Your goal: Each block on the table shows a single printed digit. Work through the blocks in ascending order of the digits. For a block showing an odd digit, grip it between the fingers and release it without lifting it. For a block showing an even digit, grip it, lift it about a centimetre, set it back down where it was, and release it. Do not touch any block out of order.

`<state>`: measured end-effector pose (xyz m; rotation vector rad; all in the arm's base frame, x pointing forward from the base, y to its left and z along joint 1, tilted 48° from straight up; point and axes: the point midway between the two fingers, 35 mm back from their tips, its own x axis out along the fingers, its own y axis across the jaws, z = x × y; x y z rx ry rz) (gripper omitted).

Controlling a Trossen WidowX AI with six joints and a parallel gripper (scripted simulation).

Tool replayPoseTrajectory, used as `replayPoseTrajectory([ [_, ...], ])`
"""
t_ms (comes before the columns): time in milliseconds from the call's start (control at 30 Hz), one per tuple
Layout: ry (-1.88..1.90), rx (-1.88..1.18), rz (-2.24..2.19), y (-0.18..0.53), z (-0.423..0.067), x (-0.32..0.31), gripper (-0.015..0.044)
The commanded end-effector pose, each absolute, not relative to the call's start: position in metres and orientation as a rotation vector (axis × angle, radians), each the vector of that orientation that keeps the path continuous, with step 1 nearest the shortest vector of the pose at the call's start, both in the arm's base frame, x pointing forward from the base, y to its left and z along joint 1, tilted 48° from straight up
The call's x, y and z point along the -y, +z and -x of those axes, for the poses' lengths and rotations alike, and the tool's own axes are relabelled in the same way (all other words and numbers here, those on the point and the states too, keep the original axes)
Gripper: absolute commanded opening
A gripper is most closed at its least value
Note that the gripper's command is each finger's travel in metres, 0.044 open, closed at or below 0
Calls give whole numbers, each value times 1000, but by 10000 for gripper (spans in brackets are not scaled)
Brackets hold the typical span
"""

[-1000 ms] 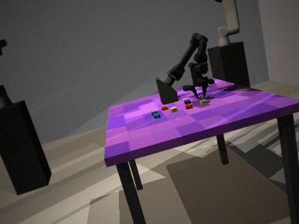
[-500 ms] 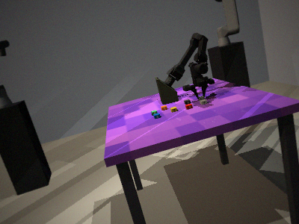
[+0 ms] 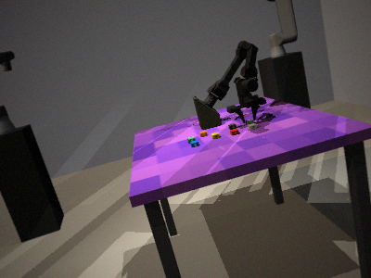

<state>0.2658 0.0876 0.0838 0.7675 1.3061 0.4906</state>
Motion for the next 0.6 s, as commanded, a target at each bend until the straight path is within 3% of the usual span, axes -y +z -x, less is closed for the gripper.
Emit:
replayPoseTrajectory([
  [0,486,-1309,-767,83,-266,-88,330],
  [100,486,-1309,-767,83,-266,-88,400],
  [433,484,-1310,-765,107,-258,-62,400],
  [567,476,-1314,-758,127,-254,-36,295],
])
